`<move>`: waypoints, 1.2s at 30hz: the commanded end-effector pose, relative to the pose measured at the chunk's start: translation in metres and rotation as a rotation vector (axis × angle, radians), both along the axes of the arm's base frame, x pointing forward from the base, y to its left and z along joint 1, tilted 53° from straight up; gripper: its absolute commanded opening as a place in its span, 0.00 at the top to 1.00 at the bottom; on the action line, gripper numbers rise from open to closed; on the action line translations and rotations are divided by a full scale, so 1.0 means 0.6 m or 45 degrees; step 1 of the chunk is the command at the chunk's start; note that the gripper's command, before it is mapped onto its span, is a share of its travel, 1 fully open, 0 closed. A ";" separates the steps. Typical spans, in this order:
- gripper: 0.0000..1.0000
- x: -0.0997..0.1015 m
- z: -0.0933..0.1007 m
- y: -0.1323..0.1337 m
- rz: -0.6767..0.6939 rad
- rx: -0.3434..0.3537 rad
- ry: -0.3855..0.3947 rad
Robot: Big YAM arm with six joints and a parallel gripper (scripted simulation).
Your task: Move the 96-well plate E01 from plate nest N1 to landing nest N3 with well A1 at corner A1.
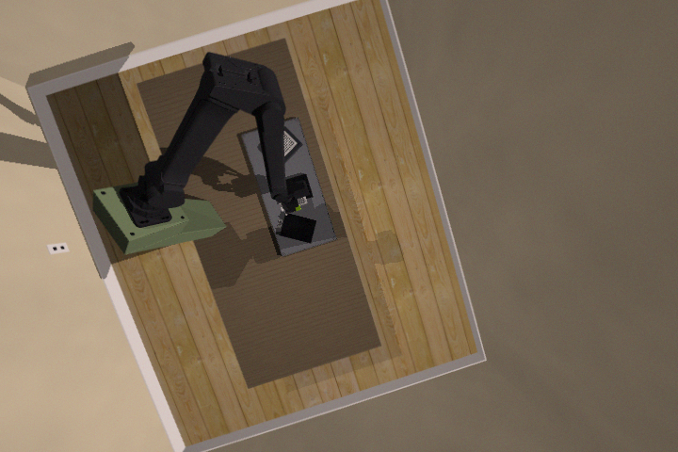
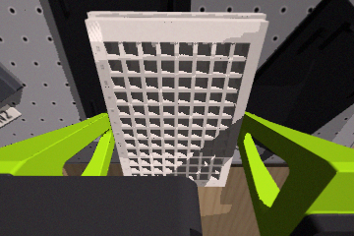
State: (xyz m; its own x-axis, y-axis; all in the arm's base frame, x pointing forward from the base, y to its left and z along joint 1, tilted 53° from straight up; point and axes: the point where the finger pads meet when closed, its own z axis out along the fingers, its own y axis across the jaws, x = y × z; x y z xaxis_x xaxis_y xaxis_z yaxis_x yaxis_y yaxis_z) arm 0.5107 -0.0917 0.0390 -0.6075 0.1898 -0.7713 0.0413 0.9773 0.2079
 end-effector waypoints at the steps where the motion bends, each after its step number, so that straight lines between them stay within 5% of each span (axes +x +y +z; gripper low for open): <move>1: 1.00 -0.010 0.016 0.024 -0.008 0.027 0.001; 15: 1.00 0.013 0.053 0.083 -0.008 0.023 -0.023; 36: 1.00 0.005 0.044 0.062 -0.033 0.024 -0.013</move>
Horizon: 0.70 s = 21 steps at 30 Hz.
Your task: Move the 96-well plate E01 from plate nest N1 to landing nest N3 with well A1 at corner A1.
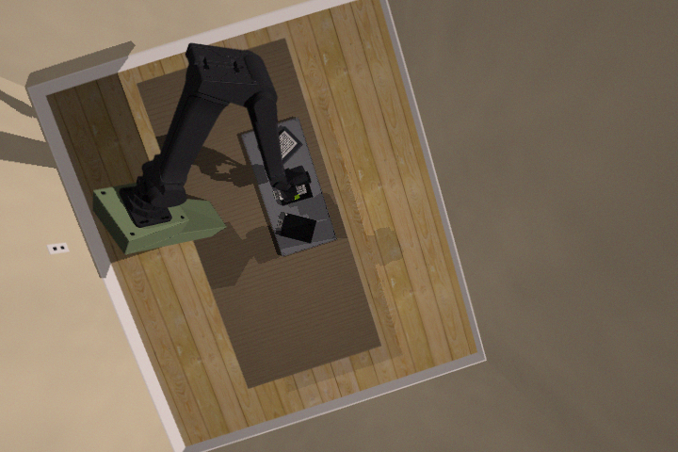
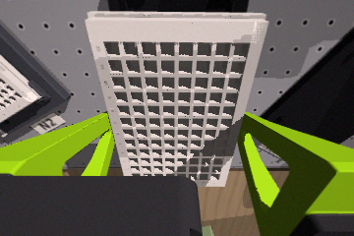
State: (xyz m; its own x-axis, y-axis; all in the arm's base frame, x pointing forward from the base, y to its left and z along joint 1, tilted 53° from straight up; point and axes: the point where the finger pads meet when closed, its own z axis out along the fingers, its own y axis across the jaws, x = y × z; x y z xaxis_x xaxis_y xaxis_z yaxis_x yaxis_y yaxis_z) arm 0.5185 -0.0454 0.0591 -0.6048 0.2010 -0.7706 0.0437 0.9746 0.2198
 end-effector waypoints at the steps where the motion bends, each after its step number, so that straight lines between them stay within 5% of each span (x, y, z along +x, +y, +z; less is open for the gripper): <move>1: 1.00 -0.008 0.010 -0.015 -0.029 0.009 -0.009; 21: 1.00 -0.005 0.004 -0.006 -0.009 0.002 -0.006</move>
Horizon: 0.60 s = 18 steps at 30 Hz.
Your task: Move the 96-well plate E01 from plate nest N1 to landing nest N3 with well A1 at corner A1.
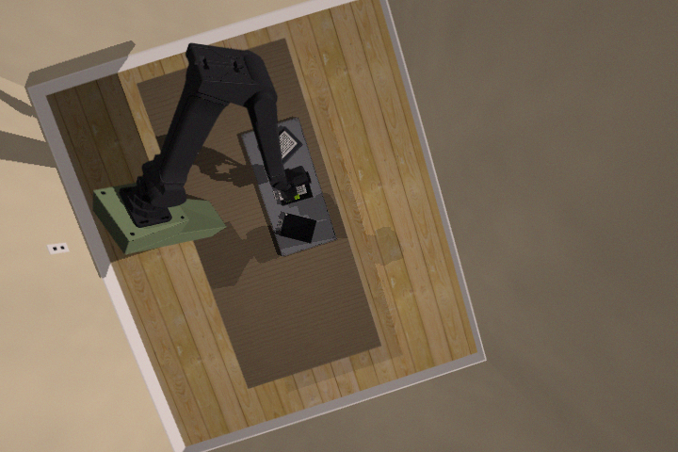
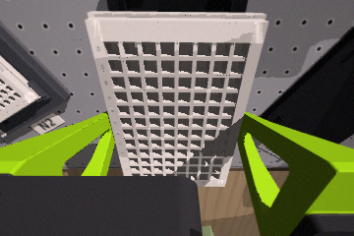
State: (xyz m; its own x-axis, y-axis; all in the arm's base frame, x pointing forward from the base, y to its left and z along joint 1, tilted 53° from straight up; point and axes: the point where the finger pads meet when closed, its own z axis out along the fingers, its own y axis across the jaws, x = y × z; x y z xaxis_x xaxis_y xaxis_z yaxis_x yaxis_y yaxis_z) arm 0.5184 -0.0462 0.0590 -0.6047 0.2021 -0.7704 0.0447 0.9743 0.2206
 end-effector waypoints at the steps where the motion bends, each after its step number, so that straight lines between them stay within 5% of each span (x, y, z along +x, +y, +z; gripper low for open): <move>1: 1.00 -0.010 0.003 -0.015 -0.025 0.004 -0.007; 18: 1.00 0.031 -0.020 0.009 -0.002 0.009 -0.011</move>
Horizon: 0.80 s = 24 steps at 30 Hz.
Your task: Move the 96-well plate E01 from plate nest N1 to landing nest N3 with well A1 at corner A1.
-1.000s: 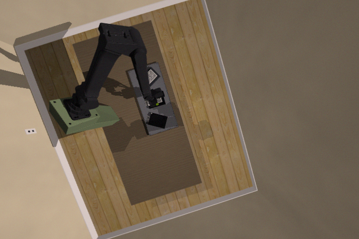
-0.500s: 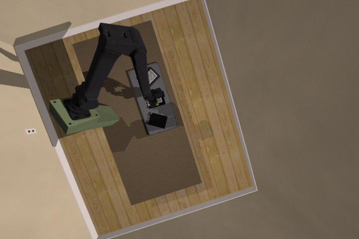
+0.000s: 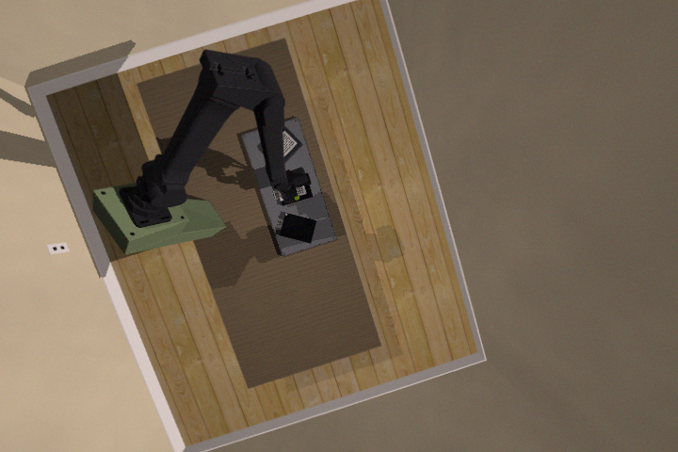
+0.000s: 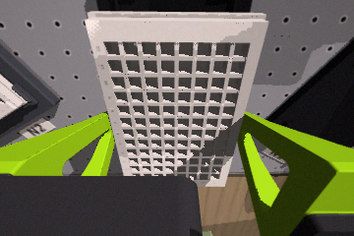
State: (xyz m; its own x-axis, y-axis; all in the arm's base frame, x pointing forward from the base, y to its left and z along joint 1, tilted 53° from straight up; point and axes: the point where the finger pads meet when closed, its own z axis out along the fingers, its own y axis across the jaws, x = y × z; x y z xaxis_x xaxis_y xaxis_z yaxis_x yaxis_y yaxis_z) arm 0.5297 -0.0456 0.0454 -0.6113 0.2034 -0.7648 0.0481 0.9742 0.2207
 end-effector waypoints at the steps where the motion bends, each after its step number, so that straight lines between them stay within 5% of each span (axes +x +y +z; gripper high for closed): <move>1: 1.00 0.015 0.001 0.007 -0.001 0.009 -0.023; 24: 1.00 0.061 -0.034 0.012 -0.006 0.009 -0.022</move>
State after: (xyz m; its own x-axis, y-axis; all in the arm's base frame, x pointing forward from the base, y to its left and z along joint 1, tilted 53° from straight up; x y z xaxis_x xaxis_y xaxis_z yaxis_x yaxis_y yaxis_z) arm 0.5617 -0.0412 0.0268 -0.6059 0.2022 -0.7694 0.0456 0.9744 0.2201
